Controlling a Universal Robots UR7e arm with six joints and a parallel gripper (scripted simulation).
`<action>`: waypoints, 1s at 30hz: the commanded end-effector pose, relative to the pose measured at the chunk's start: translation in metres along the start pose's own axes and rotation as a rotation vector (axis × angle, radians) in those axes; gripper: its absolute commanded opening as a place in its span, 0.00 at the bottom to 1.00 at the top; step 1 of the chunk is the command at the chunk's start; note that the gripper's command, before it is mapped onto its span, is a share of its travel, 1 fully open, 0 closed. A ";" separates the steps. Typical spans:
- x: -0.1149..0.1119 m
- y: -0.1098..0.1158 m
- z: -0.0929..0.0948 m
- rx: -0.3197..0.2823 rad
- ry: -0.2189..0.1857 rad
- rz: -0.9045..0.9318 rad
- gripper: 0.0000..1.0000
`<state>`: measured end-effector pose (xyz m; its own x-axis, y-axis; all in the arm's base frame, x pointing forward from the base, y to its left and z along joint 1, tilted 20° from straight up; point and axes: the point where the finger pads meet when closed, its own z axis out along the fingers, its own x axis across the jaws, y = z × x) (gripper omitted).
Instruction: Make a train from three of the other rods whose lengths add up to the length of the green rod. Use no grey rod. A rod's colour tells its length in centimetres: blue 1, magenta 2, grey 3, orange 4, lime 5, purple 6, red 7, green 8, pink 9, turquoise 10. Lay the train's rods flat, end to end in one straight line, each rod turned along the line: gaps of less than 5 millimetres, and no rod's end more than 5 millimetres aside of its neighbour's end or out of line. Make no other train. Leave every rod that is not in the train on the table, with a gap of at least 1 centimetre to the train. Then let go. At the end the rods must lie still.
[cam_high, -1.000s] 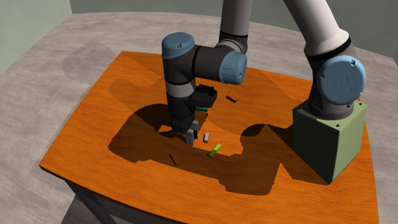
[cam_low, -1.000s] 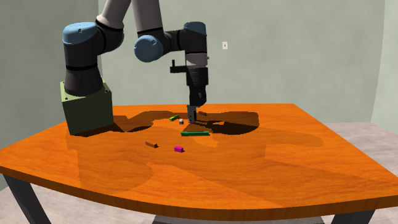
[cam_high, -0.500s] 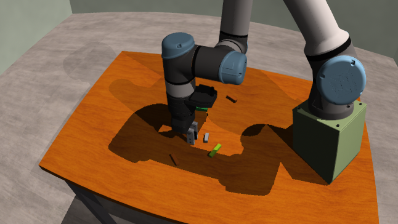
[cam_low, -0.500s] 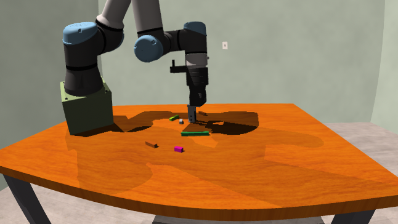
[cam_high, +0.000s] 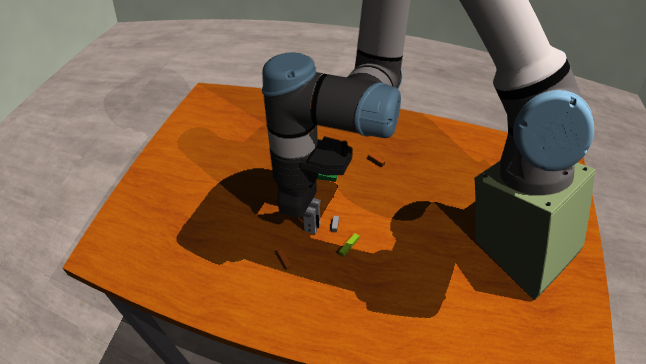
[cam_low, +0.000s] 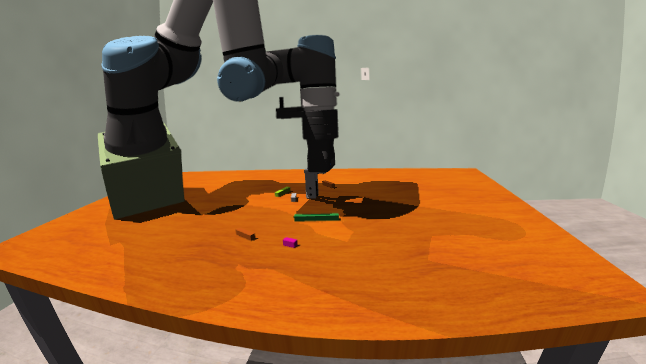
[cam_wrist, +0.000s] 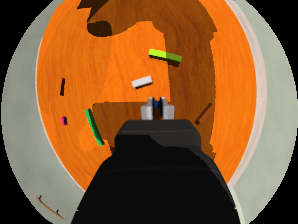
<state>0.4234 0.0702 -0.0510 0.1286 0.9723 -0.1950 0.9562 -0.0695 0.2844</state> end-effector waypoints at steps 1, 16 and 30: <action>0.000 0.000 0.000 -0.001 0.000 0.000 0.24; 0.000 0.000 0.000 -0.001 0.000 0.000 0.24; 0.000 0.000 -0.019 -0.001 0.000 0.000 0.24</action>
<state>0.4207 0.0722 -0.0425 0.1286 0.9723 -0.1952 0.9565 -0.0697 0.2832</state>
